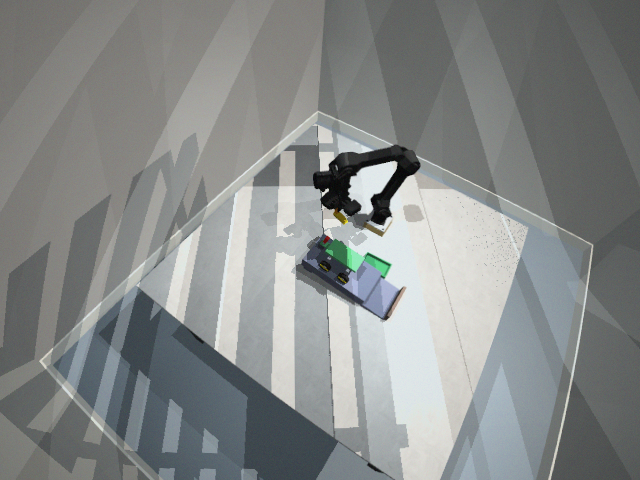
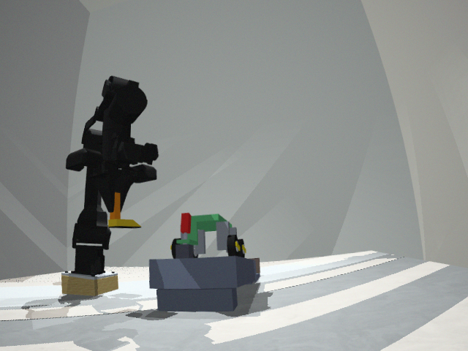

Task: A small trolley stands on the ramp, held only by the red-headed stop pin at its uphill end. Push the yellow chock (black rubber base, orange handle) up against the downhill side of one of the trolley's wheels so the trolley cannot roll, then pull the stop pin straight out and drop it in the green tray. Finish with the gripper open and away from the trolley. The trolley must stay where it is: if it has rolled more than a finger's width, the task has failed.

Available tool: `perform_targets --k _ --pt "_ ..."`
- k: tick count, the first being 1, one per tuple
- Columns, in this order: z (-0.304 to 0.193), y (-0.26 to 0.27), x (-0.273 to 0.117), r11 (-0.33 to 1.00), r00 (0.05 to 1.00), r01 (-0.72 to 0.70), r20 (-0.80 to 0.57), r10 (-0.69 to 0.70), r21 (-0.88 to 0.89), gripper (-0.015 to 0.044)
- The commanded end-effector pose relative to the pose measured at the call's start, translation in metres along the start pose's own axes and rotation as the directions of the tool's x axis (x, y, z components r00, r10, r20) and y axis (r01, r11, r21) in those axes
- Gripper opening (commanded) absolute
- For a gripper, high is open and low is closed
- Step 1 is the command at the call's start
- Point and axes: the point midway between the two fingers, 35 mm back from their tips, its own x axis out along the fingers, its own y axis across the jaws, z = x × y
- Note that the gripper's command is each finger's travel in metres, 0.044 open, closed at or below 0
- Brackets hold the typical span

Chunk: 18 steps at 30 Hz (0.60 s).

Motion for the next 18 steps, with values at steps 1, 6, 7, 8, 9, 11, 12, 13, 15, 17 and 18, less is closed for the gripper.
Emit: perform_targets --k 1,6,7,8,9,11,12,13,15,17,18 --pt "-0.0005 -0.0003 -0.0002 0.991 1.000 0.004 -0.002 -0.004 -0.131 0.0000" --pt "-0.0005 -0.0003 -0.0002 0.954 1.000 0.004 -0.002 -0.005 -0.299 0.0000" --pt "-0.0005 -0.0003 -0.0002 0.943 1.000 0.004 -0.002 -0.005 -0.332 0.0000" --pt "-0.0005 -0.0003 -0.0002 0.931 1.000 0.004 -0.002 -0.005 -0.364 0.0000" --pt "-0.0005 -0.0003 -0.0002 0.918 1.000 0.004 -0.002 -0.005 -0.396 0.0000" --pt "-0.0005 -0.0003 -0.0002 0.889 1.000 0.004 -0.002 -0.006 -0.459 0.0000" --pt "-0.0005 -0.0002 -0.0002 0.872 1.000 0.004 -0.002 -0.006 -0.489 0.0000" --pt "-0.0005 -0.0002 -0.0002 0.855 1.000 0.004 -0.002 -0.006 -0.519 0.0000" --pt "-0.0005 -0.0002 -0.0002 0.817 1.000 0.004 -0.002 -0.006 -0.577 0.0000" --pt "-0.0005 -0.0002 -0.0002 0.779 1.000 0.004 -0.002 -0.006 -0.627 0.0000" --pt "-0.0005 -0.0002 -0.0002 0.760 1.000 0.004 -0.002 -0.006 -0.650 0.0000"
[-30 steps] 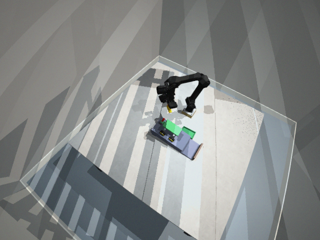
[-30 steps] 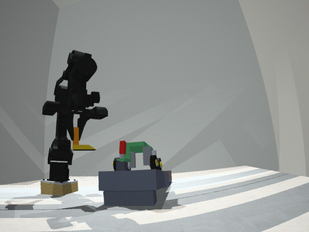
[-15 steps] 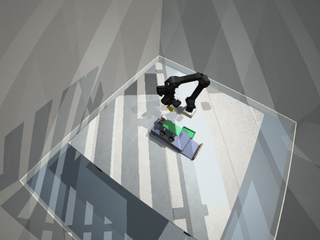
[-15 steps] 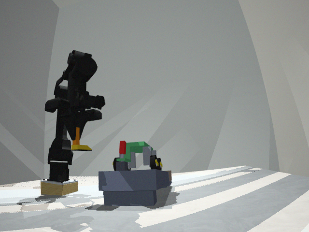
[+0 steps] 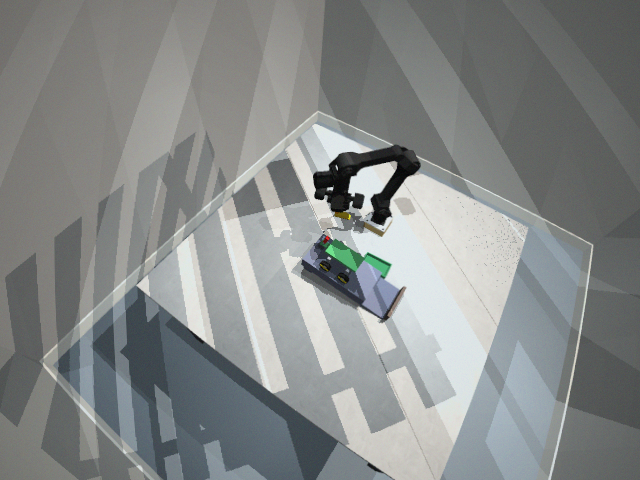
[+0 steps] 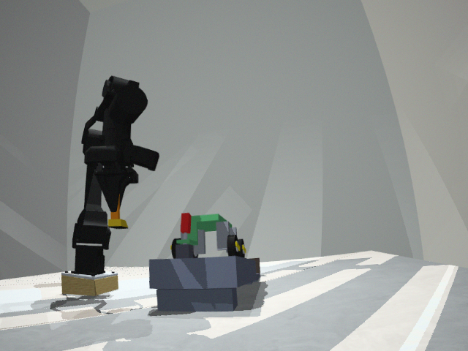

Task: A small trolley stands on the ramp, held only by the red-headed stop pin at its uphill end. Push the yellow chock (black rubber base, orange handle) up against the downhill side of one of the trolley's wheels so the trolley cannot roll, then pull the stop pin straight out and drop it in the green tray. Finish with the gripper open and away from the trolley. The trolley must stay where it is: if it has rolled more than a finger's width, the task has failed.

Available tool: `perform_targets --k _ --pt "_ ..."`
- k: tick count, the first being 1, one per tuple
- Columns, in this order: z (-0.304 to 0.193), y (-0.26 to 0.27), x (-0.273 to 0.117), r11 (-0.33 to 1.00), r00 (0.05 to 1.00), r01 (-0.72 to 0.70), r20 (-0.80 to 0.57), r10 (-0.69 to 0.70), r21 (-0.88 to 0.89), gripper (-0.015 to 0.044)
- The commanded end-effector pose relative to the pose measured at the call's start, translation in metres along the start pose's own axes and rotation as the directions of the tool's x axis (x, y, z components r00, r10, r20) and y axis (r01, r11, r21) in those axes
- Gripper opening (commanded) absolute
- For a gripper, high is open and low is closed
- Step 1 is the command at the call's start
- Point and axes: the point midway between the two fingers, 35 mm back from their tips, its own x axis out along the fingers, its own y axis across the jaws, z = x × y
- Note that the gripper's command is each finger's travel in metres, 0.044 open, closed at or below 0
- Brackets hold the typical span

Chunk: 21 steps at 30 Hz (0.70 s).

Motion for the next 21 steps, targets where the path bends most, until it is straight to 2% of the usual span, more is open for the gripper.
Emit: perform_targets --k 1,11,21 --pt "-0.0006 -0.0002 0.0000 0.992 1.000 0.002 -0.004 -0.003 -0.125 0.0000" --pt "-0.0006 -0.0001 0.0000 0.891 1.000 0.002 -0.003 -0.004 -0.455 0.0000" --pt "-0.0007 -0.0001 0.0000 0.688 1.000 0.002 -0.002 -0.005 -0.726 0.0000"
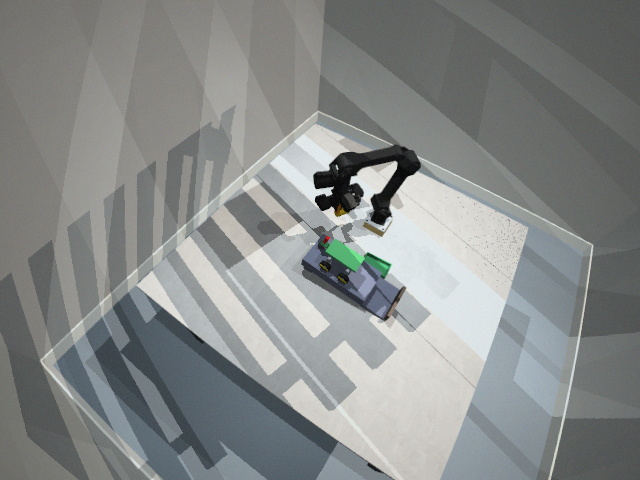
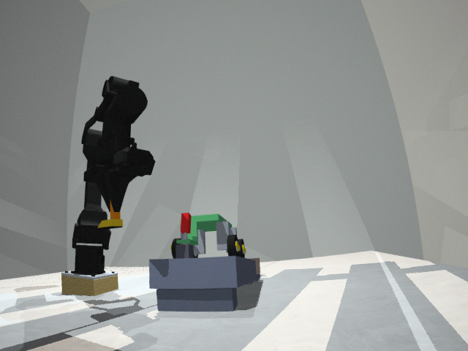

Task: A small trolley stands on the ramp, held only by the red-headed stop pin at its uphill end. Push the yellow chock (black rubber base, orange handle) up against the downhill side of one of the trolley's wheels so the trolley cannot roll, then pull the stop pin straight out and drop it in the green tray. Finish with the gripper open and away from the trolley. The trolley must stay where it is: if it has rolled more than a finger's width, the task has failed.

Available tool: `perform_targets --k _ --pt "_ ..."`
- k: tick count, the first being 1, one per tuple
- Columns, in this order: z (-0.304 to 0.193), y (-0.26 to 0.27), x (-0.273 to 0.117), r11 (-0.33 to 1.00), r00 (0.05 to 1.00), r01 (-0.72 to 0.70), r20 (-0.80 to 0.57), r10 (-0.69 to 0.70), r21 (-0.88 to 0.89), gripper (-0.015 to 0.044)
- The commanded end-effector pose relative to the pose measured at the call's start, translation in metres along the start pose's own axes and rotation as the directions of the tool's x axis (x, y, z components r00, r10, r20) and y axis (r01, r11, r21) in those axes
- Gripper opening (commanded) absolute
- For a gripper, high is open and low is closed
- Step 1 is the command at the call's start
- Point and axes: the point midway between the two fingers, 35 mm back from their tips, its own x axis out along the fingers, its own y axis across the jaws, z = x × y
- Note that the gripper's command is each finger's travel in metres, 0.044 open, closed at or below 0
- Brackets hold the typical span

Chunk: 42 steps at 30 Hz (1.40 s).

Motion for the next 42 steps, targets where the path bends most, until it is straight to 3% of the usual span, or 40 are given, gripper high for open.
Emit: perform_targets --k 1,13,22,42 --pt "-0.001 0.000 0.000 0.992 1.000 0.002 -0.005 -0.002 -0.128 0.0000" --pt "-0.001 0.000 0.000 0.871 1.000 0.001 -0.005 -0.004 -0.491 0.0000" --pt "0.004 0.001 0.000 0.869 1.000 0.001 -0.004 -0.004 -0.496 0.0000" --pt "0.066 0.016 0.005 0.869 1.000 0.003 0.002 -0.003 -0.495 0.0000"
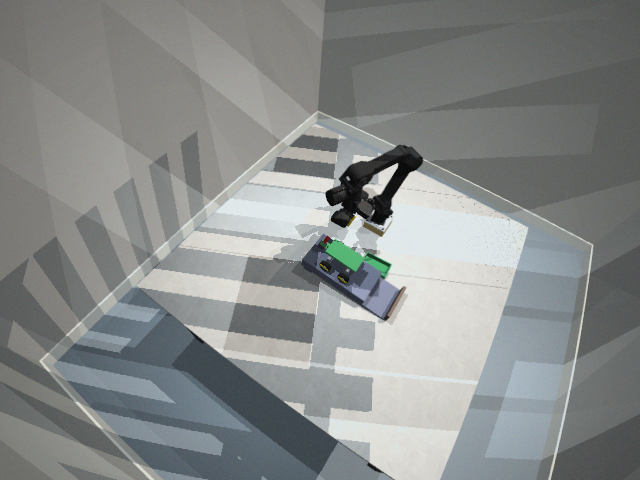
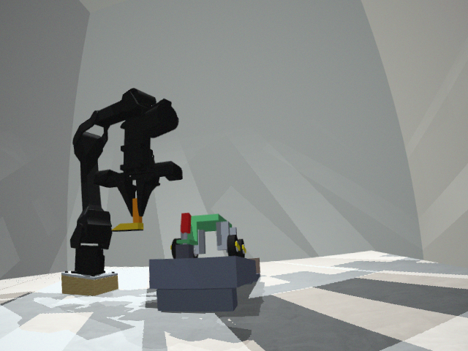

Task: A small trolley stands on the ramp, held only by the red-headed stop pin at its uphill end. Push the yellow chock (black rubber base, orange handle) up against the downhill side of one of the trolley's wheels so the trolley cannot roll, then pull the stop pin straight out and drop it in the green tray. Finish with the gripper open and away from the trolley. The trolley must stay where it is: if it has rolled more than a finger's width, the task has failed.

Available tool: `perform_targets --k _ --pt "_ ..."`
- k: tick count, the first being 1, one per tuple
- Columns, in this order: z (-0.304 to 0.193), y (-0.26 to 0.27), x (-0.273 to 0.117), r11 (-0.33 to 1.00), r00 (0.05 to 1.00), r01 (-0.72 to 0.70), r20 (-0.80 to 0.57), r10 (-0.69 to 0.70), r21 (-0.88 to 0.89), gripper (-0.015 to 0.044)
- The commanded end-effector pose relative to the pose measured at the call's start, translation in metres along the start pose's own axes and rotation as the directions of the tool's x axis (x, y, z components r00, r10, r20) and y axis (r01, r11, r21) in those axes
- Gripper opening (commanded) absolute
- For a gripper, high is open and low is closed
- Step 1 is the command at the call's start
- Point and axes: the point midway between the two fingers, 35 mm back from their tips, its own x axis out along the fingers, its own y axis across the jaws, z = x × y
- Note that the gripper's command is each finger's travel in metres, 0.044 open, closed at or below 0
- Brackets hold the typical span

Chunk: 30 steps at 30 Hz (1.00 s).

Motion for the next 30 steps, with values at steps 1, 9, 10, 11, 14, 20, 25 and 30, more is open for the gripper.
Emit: perform_targets --k 1,9,10,11,14,20,25,30 --pt "0.011 -0.003 0.001 1.000 1.000 0.001 -0.004 -0.001 0.002 0.0000" --pt "0.033 -0.008 0.002 1.000 1.000 0.002 -0.002 -0.002 0.002 0.0000" --pt "0.036 -0.009 0.003 1.000 1.000 0.002 -0.002 -0.002 0.002 0.0000" --pt "0.039 -0.010 0.003 1.000 1.000 0.002 -0.002 -0.002 0.003 0.0000" --pt "0.047 -0.012 0.003 1.000 1.000 0.002 -0.001 -0.002 0.003 0.0000" --pt "0.063 -0.016 0.004 1.000 1.000 0.003 0.001 -0.003 0.003 0.0000" --pt "0.078 -0.019 0.005 1.000 1.000 0.003 0.002 -0.003 0.003 0.0000" --pt "0.093 -0.022 0.006 1.000 1.000 0.003 0.004 -0.003 0.003 0.0000"
